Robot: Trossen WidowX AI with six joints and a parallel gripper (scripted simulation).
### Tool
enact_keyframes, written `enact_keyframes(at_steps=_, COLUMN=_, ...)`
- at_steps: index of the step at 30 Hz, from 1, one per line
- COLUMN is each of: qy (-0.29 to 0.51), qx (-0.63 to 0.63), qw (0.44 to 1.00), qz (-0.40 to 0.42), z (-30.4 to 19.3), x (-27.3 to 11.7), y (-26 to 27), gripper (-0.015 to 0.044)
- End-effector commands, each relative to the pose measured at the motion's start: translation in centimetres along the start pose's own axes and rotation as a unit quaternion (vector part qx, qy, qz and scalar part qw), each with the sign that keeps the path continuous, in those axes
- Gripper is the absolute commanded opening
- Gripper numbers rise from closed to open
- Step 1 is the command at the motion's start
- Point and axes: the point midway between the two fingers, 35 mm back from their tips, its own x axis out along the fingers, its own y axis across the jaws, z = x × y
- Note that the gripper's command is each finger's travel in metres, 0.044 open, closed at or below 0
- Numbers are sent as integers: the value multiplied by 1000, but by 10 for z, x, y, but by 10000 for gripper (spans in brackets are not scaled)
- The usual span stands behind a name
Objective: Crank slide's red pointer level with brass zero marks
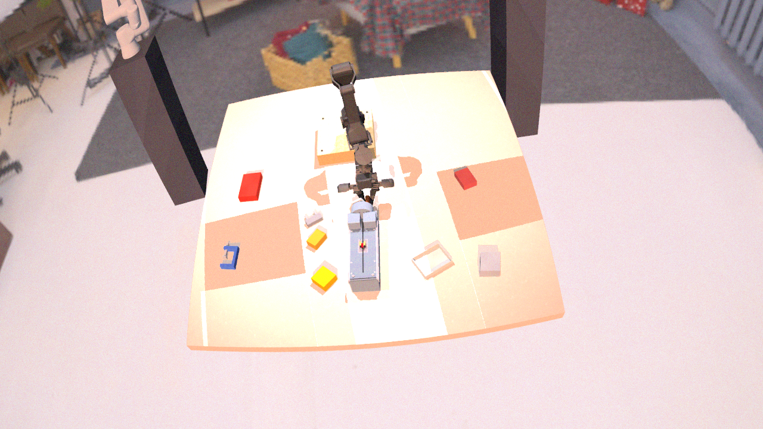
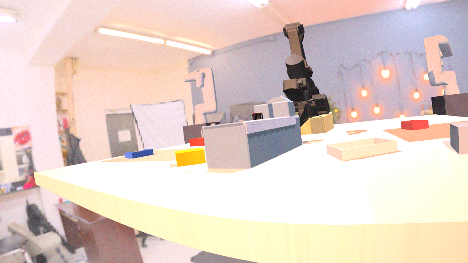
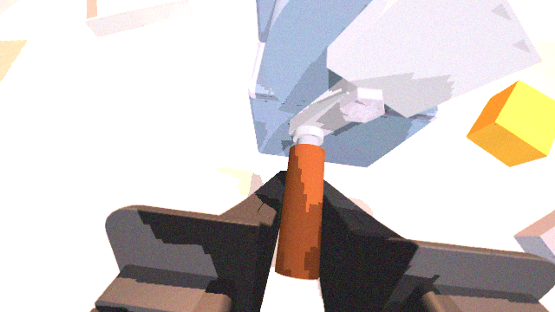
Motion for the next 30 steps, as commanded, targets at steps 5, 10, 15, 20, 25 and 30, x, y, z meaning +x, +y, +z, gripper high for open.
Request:
enact_keyframes(at_steps=5, qy=4, qx=1, qw=1000, qz=-9, z=-3, x=3, y=-11, gripper=0)
enact_keyframes(at_steps=10, qy=4, qx=1, qw=1000, qz=-9, z=-4, x=3, y=-14, gripper=0)
enact_keyframes(at_steps=15, qy=4, qx=1, qw=1000, qz=-9, z=-4, x=3, y=-16, gripper=0)
enact_keyframes(at_steps=20, qy=4, qx=1, qw=1000, qz=-10, z=-4, x=3, y=-18, gripper=0)
enact_keyframes(at_steps=25, qy=4, qx=1, qw=1000, qz=-10, z=-4, x=3, y=-20, gripper=0)
enact_keyframes(at_steps=30, qy=4, qx=1, qw=1000, qz=-10, z=-4, x=2, y=-22, gripper=0)
